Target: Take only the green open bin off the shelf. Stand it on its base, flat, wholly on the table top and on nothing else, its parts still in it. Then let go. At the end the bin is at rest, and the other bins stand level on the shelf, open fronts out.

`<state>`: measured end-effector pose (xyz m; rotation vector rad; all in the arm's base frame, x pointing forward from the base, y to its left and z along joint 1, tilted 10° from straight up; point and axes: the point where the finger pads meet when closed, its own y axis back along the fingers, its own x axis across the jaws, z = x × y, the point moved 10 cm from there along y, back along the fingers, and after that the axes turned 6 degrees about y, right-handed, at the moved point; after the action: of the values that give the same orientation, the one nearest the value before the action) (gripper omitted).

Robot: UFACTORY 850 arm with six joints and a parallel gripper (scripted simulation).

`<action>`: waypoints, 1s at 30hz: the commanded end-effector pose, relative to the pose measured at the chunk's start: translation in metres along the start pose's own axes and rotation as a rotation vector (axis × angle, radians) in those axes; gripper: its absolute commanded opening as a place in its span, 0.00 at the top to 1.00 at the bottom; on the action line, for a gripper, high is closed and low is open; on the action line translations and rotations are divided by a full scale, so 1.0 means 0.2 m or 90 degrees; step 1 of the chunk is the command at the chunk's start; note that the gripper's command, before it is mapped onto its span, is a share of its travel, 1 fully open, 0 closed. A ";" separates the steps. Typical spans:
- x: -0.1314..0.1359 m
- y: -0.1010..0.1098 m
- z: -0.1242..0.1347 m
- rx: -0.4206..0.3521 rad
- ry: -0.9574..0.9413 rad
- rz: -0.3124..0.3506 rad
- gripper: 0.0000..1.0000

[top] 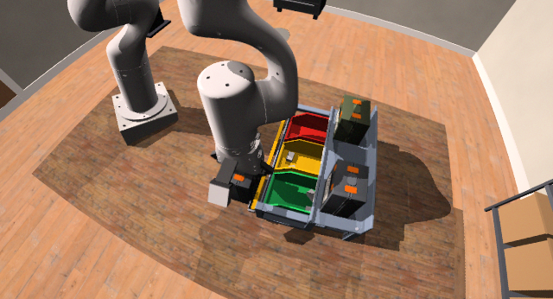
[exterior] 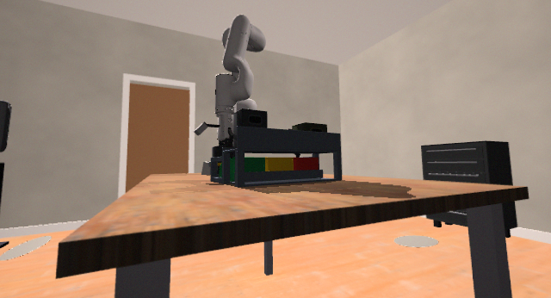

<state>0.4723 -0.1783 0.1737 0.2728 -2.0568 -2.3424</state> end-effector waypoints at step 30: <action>0.00 0.05 0.00 0.001 0.000 -0.001 1.00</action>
<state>0.4712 -0.1789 0.1788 0.2717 -2.0555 -2.3428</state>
